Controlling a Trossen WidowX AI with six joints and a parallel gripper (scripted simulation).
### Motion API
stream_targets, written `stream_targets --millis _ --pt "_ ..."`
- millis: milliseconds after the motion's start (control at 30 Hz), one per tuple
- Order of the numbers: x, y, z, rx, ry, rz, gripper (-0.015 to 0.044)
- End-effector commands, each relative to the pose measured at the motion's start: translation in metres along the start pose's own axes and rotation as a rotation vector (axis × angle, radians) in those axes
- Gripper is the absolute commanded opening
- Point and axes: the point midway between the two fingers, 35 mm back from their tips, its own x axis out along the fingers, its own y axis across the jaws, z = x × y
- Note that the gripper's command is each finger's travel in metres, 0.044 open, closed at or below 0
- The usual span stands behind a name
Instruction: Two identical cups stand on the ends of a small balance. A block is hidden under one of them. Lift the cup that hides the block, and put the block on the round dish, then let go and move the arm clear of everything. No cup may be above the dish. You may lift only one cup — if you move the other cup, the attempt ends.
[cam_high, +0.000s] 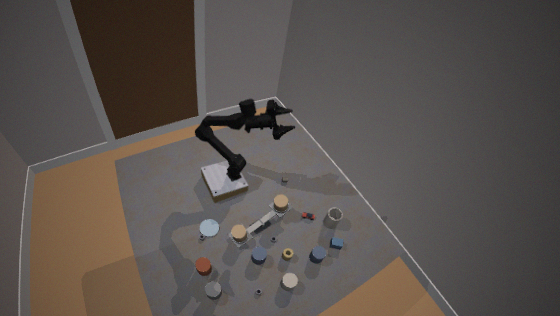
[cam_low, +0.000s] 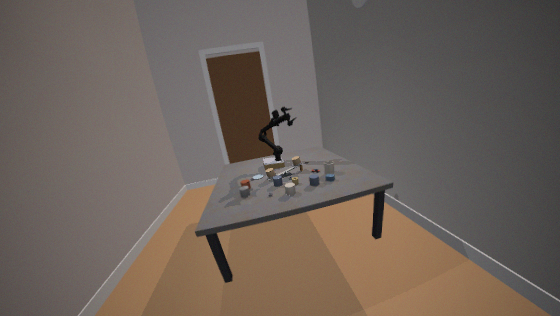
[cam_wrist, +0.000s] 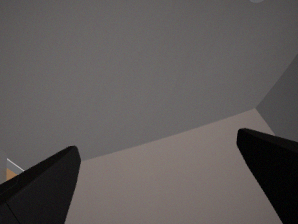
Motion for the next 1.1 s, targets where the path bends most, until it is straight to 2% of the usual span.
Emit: stream_targets --millis 0,500,1067 --pt "0.004 0.019 -0.015 0.048 0.059 0.074 0.044" --pt "-0.009 0.076 -0.072 0.259 0.328 0.274 0.044" --pt "-0.053 0.128 -0.128 0.577 0.682 0.392 0.044"
